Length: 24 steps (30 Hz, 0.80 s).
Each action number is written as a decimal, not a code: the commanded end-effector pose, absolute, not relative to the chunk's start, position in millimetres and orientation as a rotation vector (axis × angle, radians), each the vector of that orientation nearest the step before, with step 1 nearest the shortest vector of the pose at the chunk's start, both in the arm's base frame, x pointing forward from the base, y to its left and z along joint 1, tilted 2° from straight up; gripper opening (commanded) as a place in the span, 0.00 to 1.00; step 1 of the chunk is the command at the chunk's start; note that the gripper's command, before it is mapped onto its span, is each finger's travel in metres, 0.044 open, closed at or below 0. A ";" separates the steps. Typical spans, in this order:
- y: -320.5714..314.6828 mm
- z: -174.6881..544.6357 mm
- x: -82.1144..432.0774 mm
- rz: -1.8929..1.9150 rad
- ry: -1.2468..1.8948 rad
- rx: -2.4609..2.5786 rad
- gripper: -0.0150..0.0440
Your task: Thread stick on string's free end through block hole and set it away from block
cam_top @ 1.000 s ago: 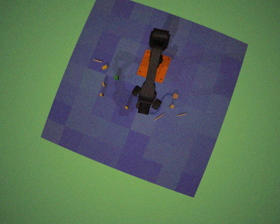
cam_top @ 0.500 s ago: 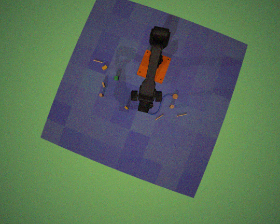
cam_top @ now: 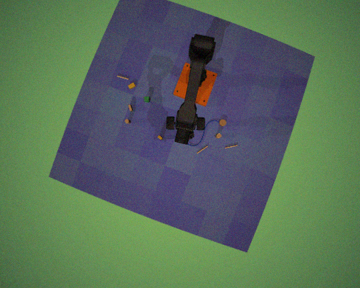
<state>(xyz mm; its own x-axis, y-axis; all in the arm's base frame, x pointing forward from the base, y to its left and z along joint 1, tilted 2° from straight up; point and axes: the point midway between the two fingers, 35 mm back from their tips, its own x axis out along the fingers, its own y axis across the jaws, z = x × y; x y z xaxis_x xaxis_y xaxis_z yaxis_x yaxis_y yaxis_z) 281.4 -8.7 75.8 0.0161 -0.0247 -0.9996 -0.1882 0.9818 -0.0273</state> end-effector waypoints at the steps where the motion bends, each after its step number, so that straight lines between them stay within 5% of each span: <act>1: -8.8 68.9 281.0 0.133 1.555 -0.172 0.46; 24: -9.7 30.8 280.4 0.133 1.555 -0.172 0.46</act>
